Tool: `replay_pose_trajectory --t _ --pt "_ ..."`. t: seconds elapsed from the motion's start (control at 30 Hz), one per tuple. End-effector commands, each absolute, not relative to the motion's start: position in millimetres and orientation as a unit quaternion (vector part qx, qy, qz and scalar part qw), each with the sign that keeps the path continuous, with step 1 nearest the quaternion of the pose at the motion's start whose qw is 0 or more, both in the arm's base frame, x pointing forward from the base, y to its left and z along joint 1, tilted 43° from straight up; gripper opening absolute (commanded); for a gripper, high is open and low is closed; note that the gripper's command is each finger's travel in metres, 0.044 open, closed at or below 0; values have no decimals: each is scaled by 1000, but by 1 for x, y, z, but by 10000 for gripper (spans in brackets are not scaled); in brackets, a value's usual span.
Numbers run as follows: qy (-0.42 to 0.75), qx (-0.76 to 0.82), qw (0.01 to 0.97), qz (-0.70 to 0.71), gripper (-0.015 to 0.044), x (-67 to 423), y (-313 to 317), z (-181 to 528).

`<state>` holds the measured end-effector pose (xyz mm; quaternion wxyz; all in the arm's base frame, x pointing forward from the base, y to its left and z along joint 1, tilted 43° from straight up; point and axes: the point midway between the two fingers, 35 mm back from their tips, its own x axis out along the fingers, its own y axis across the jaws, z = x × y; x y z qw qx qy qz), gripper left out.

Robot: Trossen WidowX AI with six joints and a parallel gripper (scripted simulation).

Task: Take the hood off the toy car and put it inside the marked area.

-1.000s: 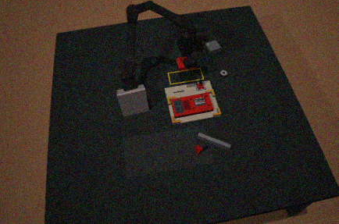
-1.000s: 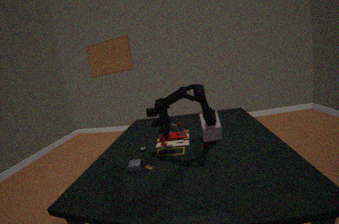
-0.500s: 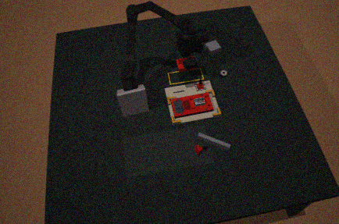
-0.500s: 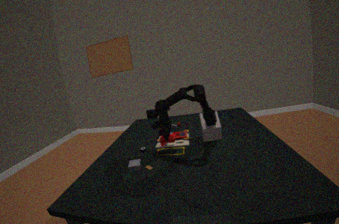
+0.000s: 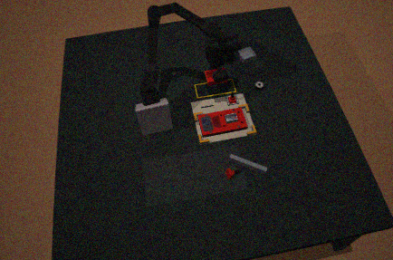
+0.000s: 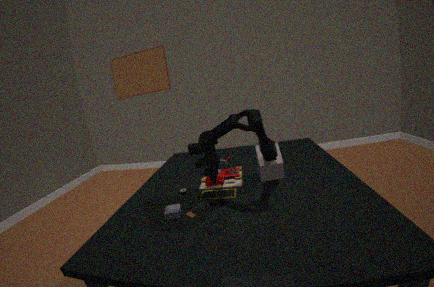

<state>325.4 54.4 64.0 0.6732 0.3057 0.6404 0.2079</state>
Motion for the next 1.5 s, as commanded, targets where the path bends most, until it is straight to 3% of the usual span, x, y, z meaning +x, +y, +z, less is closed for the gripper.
replay_pose_trajectory --t 0.0,1.47 --pt "643 309 669 207 0 324 58 60" --pt "642 311 669 208 0 326 87 30"
